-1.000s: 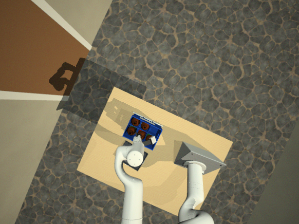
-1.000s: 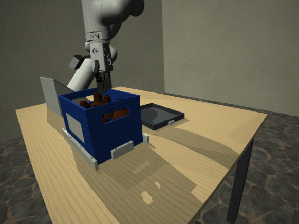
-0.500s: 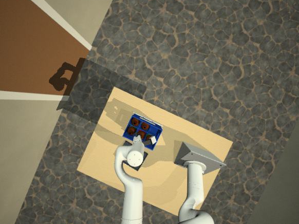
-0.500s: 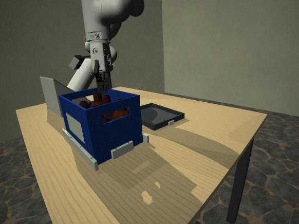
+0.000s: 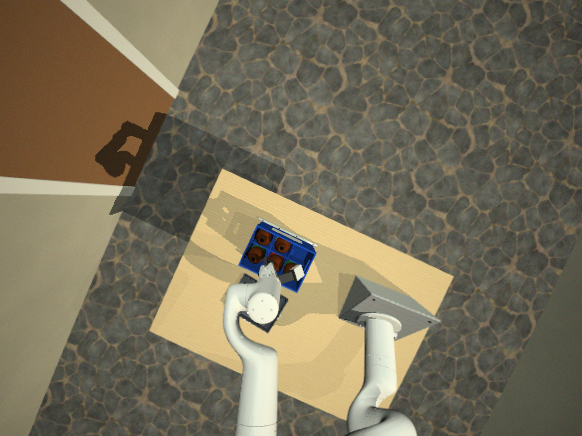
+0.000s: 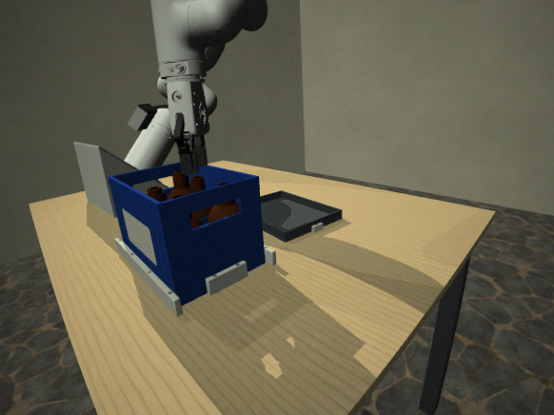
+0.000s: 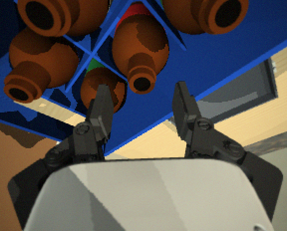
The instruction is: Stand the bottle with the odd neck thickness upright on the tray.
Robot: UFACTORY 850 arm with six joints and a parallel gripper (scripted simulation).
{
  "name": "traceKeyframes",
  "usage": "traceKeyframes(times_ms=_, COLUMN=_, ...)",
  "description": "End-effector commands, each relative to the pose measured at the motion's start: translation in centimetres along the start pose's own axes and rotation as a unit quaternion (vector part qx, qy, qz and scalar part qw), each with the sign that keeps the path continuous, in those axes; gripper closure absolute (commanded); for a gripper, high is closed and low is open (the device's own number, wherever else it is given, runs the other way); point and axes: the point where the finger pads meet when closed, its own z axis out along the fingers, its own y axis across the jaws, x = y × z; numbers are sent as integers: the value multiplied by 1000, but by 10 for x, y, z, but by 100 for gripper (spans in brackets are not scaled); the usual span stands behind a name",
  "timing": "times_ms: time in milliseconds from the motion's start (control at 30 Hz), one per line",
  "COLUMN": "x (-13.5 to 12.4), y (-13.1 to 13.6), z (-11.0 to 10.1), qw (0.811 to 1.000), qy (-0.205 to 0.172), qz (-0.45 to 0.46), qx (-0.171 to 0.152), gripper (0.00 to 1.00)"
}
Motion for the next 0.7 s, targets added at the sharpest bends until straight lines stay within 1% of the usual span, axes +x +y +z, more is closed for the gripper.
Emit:
traceKeyframes(times_ms=0, x=0, y=-1, z=0, qw=1000, qy=0, qz=0, qx=1, gripper=35)
traceKeyframes(times_ms=667, x=0, y=-1, z=20, qw=1000, qy=0, qz=0, qx=1, gripper=35)
